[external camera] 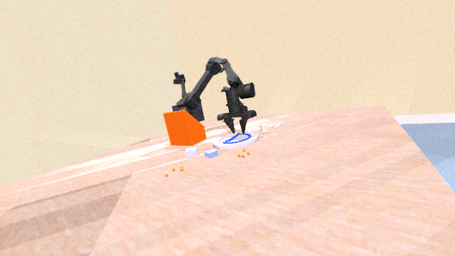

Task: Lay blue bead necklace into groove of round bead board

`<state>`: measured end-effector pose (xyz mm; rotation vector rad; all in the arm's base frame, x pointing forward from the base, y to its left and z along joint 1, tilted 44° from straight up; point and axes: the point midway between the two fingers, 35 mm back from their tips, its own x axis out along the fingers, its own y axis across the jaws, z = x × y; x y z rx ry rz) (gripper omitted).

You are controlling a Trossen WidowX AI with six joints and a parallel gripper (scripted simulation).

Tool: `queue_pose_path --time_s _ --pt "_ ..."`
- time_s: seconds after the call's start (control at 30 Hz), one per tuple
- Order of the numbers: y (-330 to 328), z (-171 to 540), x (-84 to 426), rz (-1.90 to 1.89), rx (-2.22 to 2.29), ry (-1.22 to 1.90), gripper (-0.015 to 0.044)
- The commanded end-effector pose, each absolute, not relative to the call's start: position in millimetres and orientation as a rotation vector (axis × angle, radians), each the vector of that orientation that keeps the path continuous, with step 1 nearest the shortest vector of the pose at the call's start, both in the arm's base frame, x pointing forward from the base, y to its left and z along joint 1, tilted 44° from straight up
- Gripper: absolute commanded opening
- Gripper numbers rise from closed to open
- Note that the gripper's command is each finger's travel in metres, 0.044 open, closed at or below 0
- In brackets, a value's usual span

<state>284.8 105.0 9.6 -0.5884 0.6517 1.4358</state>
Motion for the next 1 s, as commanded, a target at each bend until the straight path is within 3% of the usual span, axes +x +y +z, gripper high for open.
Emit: queue_pose_path --time_s 0.0,0.1,0.97 --pt "103.9 10.7 284.4 1.436 -0.587 0.652 0.0368" --pt "103.9 10.5 284.0 1.436 -0.584 0.656 0.0440" --pt "101.5 12.9 283.9 1.436 -0.581 0.656 0.0440"
